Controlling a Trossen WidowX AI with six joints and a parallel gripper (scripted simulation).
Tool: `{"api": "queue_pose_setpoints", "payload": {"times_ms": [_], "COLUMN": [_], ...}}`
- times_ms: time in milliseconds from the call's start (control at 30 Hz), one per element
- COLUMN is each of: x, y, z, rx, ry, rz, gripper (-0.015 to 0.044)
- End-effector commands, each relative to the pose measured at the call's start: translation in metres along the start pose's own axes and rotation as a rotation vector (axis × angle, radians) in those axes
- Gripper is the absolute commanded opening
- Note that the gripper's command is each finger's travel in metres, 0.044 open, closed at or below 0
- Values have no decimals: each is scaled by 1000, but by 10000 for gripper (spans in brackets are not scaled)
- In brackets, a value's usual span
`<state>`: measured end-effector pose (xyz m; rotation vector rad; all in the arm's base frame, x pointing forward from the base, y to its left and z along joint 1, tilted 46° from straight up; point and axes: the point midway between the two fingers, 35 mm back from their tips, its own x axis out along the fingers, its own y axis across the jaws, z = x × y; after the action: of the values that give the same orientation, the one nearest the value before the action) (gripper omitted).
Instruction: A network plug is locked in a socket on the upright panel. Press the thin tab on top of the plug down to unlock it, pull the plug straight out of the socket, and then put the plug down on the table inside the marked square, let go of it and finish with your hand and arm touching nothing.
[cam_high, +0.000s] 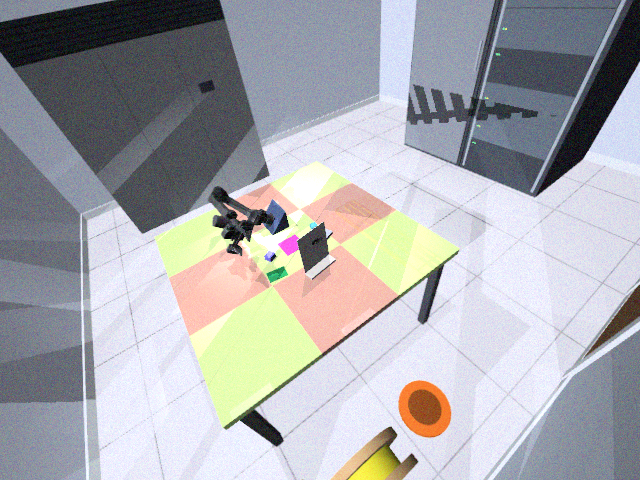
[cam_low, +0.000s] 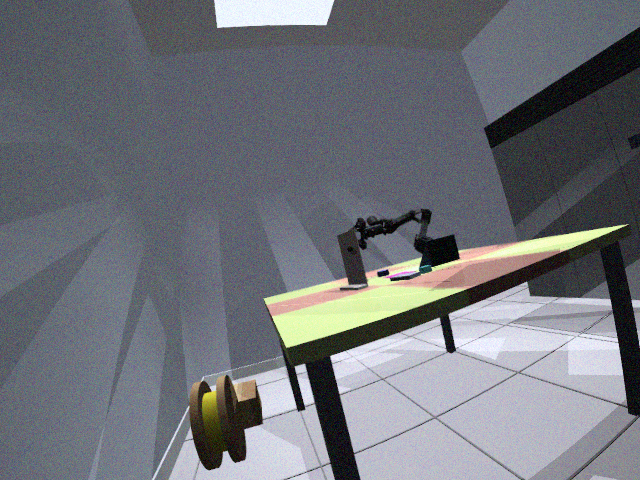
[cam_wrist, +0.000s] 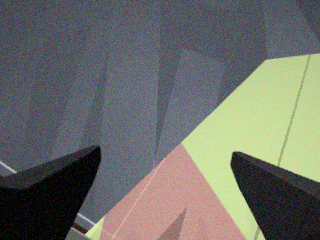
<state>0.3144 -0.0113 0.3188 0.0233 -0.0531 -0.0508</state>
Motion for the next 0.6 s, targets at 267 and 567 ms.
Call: {"api": "queue_pose_setpoints", "payload": {"times_ms": [267,567], "x": [14,8], "y": [31,68], "z": [-62,-136], "rx": [190,407], "ry": [92,225], "rz": [88,171], "gripper": [164,156]}}
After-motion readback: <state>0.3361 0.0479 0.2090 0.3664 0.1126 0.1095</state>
